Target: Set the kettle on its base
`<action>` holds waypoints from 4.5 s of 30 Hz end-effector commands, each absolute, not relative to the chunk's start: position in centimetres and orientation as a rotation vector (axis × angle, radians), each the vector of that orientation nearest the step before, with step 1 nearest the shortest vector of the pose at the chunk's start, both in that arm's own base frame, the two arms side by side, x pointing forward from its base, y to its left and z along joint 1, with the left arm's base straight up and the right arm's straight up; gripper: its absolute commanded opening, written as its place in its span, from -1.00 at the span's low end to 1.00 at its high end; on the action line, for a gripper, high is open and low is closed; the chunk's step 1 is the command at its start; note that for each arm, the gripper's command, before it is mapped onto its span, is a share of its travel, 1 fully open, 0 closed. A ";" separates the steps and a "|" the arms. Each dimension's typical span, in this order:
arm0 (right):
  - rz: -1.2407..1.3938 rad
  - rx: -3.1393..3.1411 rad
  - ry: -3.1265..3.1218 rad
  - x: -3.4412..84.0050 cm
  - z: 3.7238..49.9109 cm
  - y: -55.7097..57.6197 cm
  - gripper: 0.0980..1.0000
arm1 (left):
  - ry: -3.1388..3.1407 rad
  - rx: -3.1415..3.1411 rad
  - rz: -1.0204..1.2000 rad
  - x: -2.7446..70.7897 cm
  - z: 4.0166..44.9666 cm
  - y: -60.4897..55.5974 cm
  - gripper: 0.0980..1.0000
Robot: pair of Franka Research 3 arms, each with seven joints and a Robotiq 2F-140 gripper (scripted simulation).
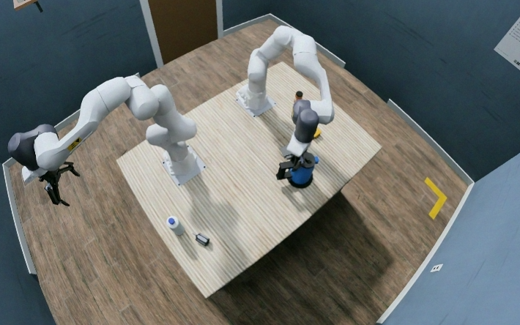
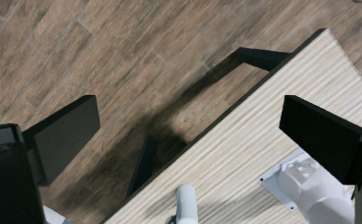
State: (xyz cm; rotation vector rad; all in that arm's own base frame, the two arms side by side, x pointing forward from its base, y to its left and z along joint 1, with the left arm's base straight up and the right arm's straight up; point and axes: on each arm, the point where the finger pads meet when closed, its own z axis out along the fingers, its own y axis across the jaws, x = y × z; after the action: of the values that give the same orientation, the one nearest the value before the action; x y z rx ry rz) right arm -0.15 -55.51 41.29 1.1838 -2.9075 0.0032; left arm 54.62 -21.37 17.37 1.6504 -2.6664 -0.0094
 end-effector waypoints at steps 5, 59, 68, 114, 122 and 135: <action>0.004 1.184 -2.907 -0.1 41.3 -55.5 1.00 | -2.670 1.656 0.000 54.8 17.4 -21.5 -1.00; 0.004 1.184 -2.907 -0.1 41.3 -55.5 1.00 | -2.670 1.656 0.000 54.8 29.1 -21.5 -0.06; 0.004 1.184 -2.907 -0.1 41.3 -55.5 1.00 | -2.670 1.656 0.000 54.8 33.1 -21.5 -0.06; 0.004 1.184 -2.907 -0.1 41.3 -55.5 1.00 | -2.670 1.656 0.000 54.8 33.3 -21.5 -0.06; 0.004 1.184 -2.907 -0.1 41.3 -55.5 1.00 | -2.670 1.656 0.000 54.8 33.3 -21.5 -0.06; 0.004 1.184 -2.907 -0.1 41.3 -55.5 1.00 | -2.670 1.656 0.000 54.8 33.3 -21.5 -0.06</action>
State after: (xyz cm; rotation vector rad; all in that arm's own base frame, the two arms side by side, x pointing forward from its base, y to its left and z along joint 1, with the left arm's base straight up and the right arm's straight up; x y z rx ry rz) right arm -0.15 -55.51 41.29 1.1838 -2.9075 0.0032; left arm 54.94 -21.43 33.23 1.6668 -2.6661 0.0019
